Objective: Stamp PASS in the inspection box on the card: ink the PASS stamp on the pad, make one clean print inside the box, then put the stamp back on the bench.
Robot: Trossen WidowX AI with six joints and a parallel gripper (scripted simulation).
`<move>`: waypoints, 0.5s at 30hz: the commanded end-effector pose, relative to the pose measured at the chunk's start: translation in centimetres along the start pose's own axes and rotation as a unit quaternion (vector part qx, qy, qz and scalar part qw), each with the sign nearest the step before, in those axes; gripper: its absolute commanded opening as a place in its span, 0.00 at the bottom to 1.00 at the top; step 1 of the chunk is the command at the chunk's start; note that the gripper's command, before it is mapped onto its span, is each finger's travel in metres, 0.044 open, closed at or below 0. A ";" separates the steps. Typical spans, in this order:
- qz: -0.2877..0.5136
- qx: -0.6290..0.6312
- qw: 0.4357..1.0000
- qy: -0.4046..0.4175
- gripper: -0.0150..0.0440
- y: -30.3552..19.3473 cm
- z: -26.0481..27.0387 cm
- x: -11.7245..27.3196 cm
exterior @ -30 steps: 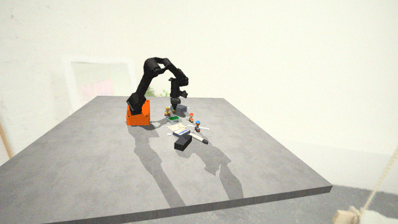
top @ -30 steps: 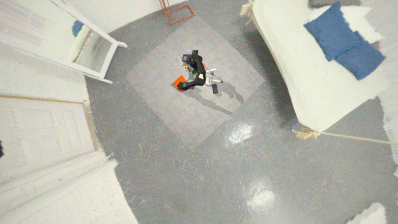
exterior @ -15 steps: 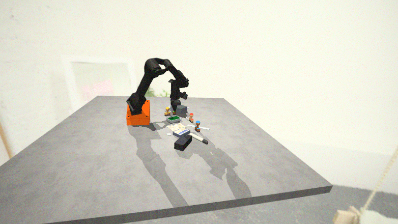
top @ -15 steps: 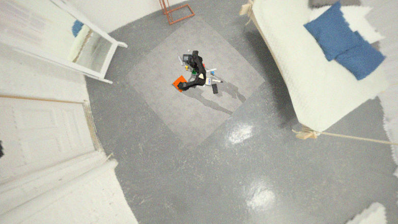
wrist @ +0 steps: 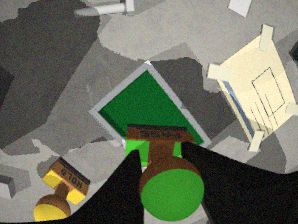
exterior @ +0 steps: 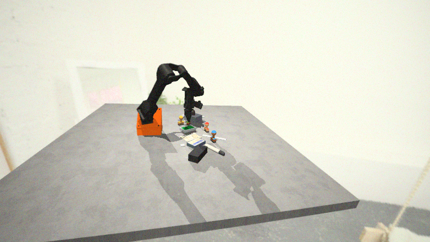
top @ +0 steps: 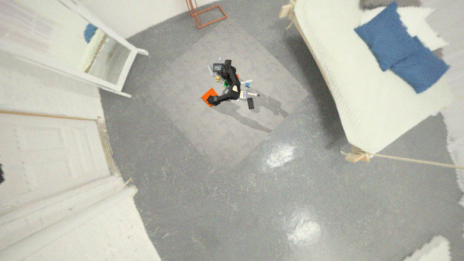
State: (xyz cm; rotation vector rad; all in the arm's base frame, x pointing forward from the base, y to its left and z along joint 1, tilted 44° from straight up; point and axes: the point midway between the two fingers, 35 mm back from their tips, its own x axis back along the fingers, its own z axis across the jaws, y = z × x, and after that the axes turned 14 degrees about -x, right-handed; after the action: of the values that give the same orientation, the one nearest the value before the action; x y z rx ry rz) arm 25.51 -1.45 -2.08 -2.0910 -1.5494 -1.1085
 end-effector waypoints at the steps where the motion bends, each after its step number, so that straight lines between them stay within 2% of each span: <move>1: 0.001 0.003 1.000 -0.003 0.25 -0.1 -0.1 -0.5; 15: 0.001 0.003 1.000 -0.004 0.25 -0.2 -0.2 -1.4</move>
State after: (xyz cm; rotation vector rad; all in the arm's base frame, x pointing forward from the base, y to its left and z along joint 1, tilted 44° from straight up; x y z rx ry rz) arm 25.35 -2.14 -2.77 -2.0923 -1.5502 -1.1079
